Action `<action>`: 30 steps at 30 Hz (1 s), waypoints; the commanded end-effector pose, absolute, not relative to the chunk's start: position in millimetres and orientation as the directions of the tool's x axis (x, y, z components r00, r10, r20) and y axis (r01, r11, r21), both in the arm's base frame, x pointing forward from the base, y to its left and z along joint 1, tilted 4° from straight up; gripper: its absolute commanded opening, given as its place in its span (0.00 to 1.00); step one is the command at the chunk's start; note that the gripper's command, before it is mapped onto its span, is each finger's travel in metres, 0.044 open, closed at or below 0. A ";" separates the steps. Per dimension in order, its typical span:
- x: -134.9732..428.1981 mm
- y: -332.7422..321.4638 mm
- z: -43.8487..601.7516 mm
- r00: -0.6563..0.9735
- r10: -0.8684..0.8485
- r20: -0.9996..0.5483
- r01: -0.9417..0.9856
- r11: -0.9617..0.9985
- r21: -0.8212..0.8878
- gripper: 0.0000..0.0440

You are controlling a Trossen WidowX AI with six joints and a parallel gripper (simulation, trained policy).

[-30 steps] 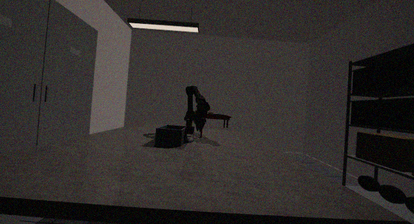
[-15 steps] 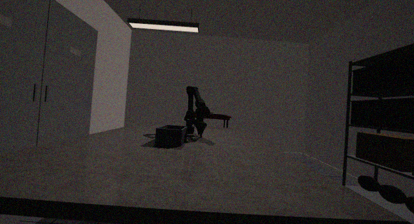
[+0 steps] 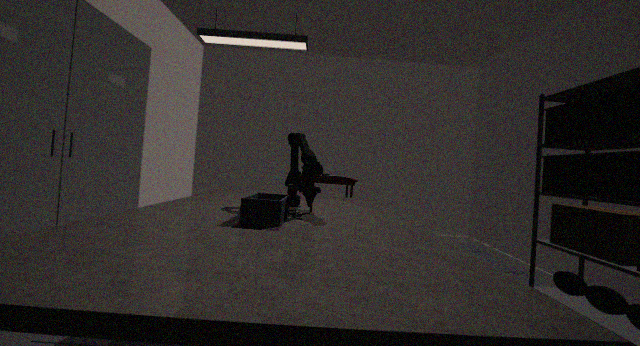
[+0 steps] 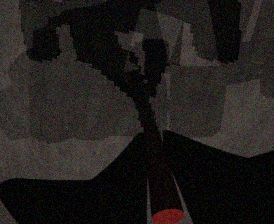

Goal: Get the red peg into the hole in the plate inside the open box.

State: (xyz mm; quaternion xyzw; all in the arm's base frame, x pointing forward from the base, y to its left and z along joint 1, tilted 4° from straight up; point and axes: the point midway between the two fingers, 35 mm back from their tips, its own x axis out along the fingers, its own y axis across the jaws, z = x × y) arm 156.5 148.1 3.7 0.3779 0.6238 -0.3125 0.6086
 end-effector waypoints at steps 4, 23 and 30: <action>173.2 147.1 28.2 0.095 0.078 -0.992 0.813 0.569 0.123 0.01; 237.8 123.2 103.8 0.262 0.016 -0.965 0.759 0.615 0.216 0.00; 262.6 99.7 113.6 0.286 -0.016 -0.958 0.779 0.586 0.222 0.00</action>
